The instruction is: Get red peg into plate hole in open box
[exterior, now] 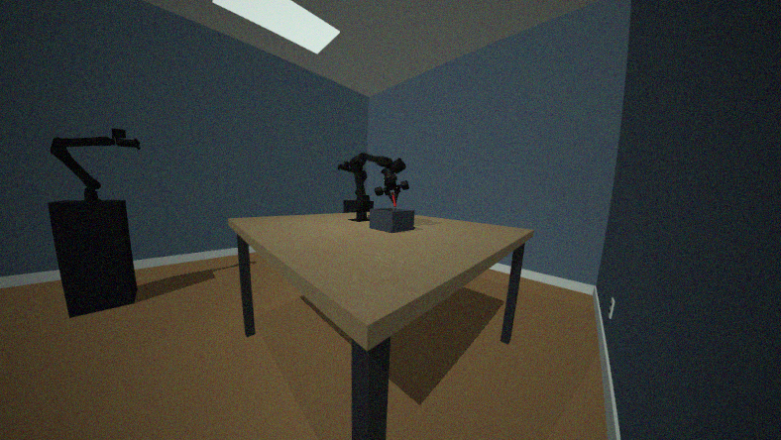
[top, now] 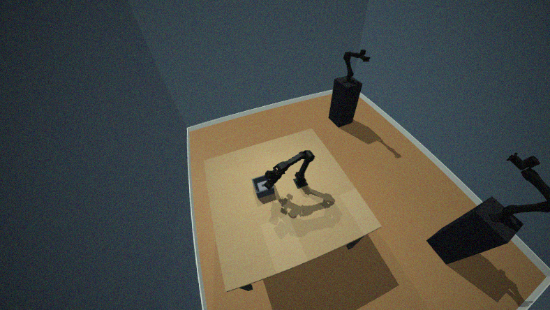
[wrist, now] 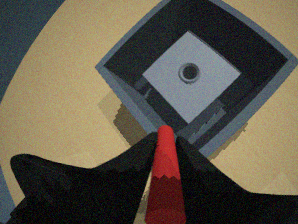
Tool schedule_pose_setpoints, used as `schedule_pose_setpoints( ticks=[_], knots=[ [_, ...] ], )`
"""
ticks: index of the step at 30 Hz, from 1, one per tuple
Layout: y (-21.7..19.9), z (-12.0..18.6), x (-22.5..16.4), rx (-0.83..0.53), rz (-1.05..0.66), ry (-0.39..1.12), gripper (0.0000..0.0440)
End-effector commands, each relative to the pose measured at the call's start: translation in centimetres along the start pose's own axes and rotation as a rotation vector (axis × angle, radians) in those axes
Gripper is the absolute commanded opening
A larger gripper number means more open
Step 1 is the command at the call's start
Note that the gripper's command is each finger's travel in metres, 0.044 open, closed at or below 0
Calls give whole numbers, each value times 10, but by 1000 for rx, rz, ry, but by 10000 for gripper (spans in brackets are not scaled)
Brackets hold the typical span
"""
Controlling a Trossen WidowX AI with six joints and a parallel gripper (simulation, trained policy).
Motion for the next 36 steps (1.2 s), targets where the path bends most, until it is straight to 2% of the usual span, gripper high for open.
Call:
schedule_pose_setpoints(
  ticks=[1, 15, 27, 29, 33, 36],
  knots=[
    [1, -5, 8, -9, -10, -12, 0],
    [4, -34, 44, -46, -72, -22, 5],
    [3, -66, 55, -100, -79, 18, 4],
    [3, -72, 56, -111, -73, 25, 25],
    [3, -80, 59, -129, -53, 35, 116],
    [4, -84, 60, -151, -32, 45, 132]
  ],
)
Point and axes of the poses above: the point midway between the two fingers, 35 mm back from their tips, its own z axis back along the fingers, its own y axis across the jaws, x = y × z, the point moved 8 cm from there along z, back along the fingers, and after that the axes turned 11 degrees about -z, right-handed, at the moved point
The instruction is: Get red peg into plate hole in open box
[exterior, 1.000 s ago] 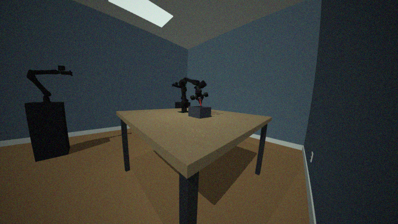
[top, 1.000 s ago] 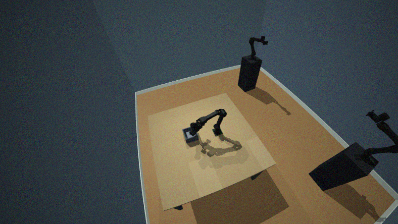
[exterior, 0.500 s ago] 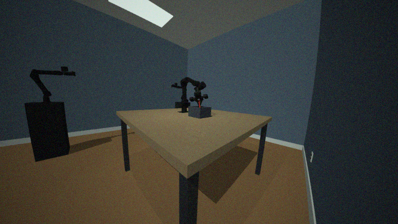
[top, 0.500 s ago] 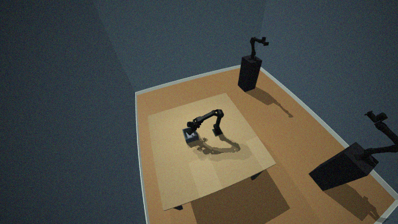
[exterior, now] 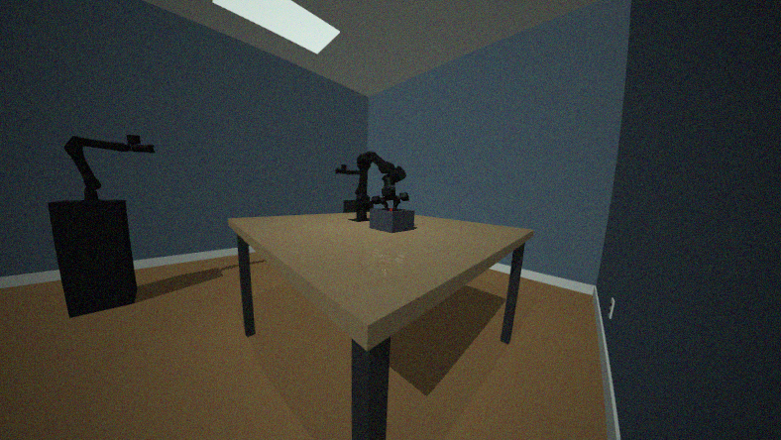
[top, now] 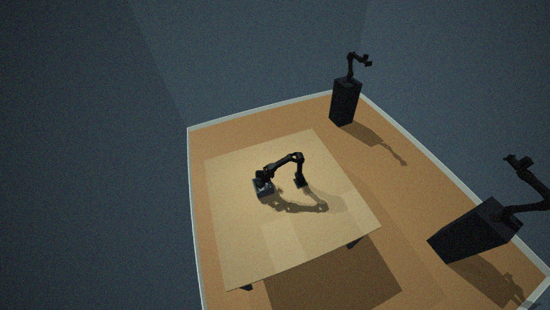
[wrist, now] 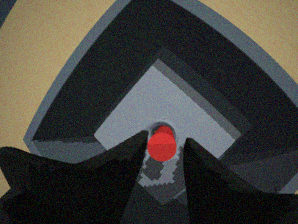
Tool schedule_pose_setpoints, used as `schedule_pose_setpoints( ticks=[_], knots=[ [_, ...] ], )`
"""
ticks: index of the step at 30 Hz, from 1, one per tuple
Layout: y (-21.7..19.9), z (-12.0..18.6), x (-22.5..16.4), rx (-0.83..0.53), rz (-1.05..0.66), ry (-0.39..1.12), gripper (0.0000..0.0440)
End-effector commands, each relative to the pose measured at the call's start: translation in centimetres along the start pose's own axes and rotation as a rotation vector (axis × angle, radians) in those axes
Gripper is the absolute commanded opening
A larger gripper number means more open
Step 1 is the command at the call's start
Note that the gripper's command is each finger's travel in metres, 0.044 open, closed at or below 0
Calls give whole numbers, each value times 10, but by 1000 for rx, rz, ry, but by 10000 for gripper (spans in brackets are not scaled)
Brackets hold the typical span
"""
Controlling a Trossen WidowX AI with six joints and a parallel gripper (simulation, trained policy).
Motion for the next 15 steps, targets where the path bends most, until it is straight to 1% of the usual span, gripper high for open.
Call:
schedule_pose_setpoints(
  ticks=[1, 5, 15],
  knots=[
    [4, -2, 3, -14, 19, 3, 133],
    [13, -2, 10, -14, 41, -4, 138],
    [31, -5, 28, -32, 91, 17, 123]
  ],
)
Point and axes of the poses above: the point midway between the two fingers, 35 mm back from their tips, its own z axis back along the fingers, its own y axis across the jaws, x = y × z, the point moved 8 cm from there along z, back along the fingers, and after that the axes turned 11 degrees about -z, right-handed, at the moved point
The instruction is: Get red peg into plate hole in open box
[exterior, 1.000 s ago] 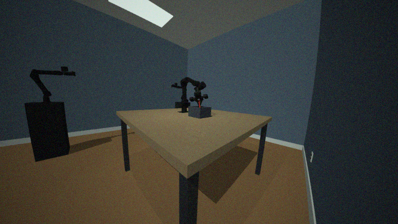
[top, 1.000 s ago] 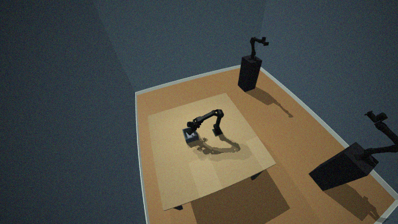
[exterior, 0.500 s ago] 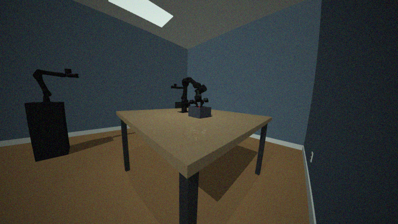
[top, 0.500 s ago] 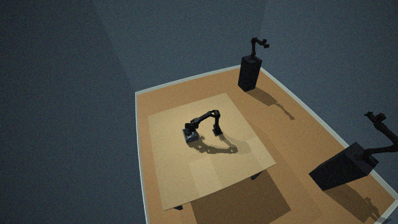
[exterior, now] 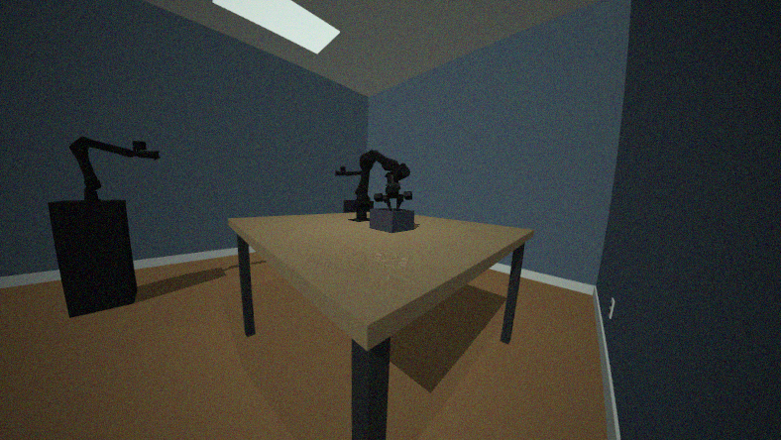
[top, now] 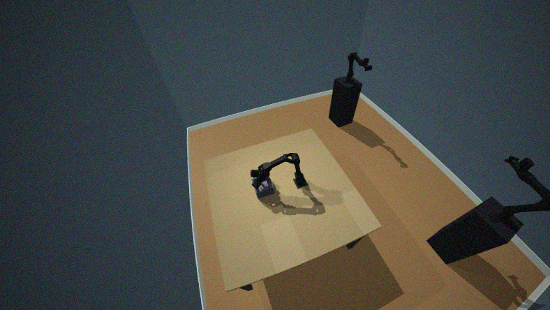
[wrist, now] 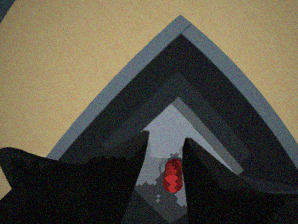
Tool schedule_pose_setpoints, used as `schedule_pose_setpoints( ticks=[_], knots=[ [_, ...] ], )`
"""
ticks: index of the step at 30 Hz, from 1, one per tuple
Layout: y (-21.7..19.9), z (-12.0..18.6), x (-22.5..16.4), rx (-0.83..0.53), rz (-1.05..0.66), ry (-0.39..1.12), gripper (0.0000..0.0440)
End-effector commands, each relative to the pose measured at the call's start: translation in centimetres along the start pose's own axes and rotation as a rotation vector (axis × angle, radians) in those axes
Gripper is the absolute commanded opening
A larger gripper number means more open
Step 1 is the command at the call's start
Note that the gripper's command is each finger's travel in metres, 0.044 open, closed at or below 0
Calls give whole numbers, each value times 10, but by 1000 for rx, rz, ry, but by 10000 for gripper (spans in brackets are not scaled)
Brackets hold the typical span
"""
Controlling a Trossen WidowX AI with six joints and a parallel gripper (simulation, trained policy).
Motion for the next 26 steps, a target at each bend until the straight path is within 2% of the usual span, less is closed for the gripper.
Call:
schedule_pose_setpoints(
  ticks=[1, 26],
  knots=[
    [3, -3, 5, -10, 13, 12, 121],
    [8, -25, 52, -76, 52, 82, 85]
  ],
)
Point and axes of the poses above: the point midway between the two fingers, 35 mm back from their tips, its own z axis back along the fingers, its own y axis across the jaws, x = y × z, the point moved 8 cm from there along z, back along the fingers, and after that the axes turned 11 degrees about -z, right-handed, at the moved point
